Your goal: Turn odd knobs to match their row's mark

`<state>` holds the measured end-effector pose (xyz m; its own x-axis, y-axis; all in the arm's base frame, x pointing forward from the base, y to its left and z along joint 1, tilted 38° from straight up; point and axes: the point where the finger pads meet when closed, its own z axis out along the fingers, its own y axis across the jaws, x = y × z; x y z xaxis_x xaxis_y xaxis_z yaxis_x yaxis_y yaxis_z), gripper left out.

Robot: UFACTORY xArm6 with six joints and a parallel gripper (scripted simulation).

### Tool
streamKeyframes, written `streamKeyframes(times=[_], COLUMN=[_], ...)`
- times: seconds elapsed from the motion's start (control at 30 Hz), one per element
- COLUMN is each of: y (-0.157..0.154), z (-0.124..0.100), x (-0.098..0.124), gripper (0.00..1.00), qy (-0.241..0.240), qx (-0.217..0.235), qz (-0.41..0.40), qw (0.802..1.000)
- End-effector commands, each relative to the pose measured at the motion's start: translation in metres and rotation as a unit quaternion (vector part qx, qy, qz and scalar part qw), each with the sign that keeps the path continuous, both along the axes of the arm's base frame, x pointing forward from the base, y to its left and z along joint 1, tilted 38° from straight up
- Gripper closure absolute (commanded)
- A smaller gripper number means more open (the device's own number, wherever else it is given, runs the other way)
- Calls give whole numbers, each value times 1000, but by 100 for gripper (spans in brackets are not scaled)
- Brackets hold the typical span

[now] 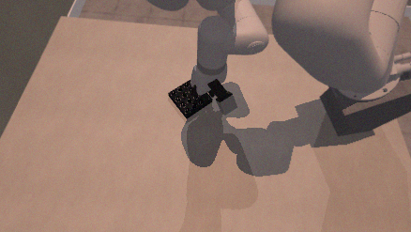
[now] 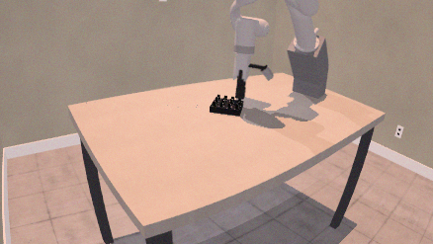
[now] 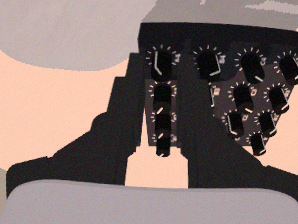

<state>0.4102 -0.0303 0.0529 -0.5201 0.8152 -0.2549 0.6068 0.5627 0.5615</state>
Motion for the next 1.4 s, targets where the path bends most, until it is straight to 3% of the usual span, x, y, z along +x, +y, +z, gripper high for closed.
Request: streamKeyframes(times=[0.0, 1.37], y=[0, 1], z=[-2, -6], x=[2, 5], gripper=[81, 81], qy=[-1, -1], qx=[0, 0], qz=[0, 0], qw=[1000, 1000])
